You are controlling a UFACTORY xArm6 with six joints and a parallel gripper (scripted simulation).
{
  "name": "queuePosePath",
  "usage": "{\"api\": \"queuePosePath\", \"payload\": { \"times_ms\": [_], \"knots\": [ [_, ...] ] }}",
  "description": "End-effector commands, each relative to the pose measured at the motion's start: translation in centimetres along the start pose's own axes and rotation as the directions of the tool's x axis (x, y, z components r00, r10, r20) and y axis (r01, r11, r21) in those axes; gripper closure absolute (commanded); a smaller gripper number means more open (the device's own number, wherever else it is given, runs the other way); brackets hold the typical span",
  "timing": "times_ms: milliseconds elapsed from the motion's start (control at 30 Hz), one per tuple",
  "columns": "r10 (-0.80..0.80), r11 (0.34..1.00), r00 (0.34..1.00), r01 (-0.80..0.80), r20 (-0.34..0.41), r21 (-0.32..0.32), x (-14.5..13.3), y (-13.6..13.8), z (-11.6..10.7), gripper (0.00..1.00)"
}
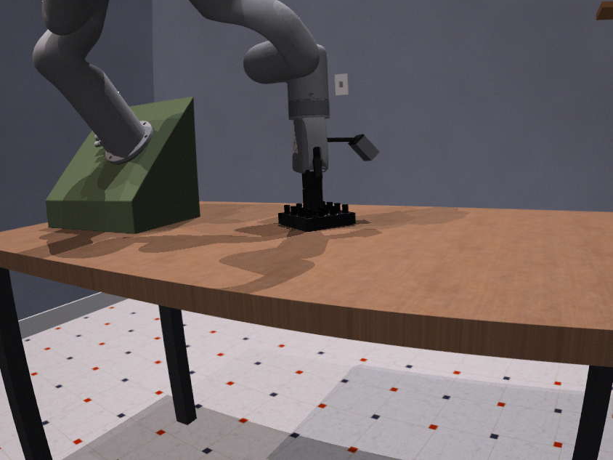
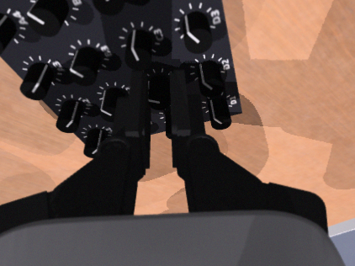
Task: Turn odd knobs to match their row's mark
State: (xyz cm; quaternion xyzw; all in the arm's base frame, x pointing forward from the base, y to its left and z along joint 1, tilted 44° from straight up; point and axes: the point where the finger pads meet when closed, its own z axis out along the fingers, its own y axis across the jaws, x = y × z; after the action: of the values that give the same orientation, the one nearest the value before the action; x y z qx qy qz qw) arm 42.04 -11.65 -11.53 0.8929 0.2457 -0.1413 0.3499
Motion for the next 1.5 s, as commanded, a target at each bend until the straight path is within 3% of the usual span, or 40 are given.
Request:
{"api": "queuePosePath", "payload": {
  "times_ms": [0, 467, 933, 1467],
  "knots": [
    [0.001, 1.0, 1.0, -0.001, -0.003, -0.001, 0.12, 0.07, -0.12, 0.92],
    [0.026, 1.0, 1.0, -0.026, -0.003, -0.001, 0.12, 0.07, -0.12, 0.92],
    [0.195, 0.981, 0.981, -0.195, -0.003, 0.0, 0.12, 0.07, -0.12, 0.92],
    [0.545, 0.839, 0.839, -0.545, -0.003, 0.001, 0.12, 0.07, -0.12, 0.92]
  ]
}}
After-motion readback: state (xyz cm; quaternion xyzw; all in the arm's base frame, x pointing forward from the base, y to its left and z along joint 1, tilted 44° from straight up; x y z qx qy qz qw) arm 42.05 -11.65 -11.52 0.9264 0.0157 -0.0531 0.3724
